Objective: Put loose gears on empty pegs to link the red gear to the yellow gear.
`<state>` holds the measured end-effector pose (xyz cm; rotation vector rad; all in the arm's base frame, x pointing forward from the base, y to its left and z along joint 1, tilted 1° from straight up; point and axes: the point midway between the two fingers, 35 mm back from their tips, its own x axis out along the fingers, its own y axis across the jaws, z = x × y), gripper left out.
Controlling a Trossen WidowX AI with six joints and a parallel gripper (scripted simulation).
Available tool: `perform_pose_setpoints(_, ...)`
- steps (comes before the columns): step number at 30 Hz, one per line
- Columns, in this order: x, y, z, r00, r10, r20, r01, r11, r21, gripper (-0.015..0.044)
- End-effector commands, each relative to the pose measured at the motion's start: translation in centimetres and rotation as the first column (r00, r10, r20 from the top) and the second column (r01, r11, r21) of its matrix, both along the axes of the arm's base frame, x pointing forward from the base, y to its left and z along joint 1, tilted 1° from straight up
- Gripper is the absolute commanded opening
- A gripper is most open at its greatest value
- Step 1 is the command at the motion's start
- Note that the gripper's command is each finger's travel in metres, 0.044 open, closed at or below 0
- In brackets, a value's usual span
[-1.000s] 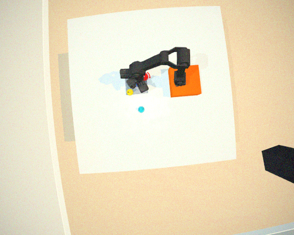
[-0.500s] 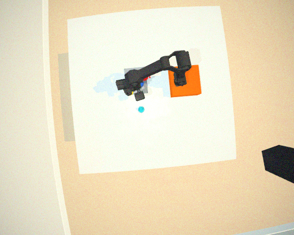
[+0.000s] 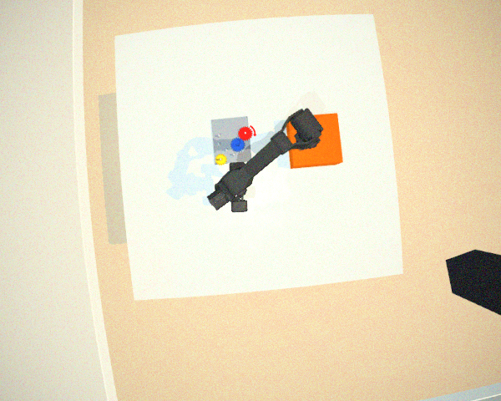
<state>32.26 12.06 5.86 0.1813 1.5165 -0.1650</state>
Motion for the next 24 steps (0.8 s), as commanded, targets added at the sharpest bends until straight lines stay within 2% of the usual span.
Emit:
perform_pose_setpoints(1,0.1,-0.1,-0.6,1.0,-0.019,-0.002,0.019,1.0,0.0,0.044)
perform_pose_setpoints(6,0.1,-0.1,-2.3,1.0,-0.019,-0.002,0.019,1.0,0.0,0.044)
perform_pose_setpoints(24,0.2,-0.1,-4.6,1.0,-0.019,-0.002,0.019,1.0,0.0,0.044)
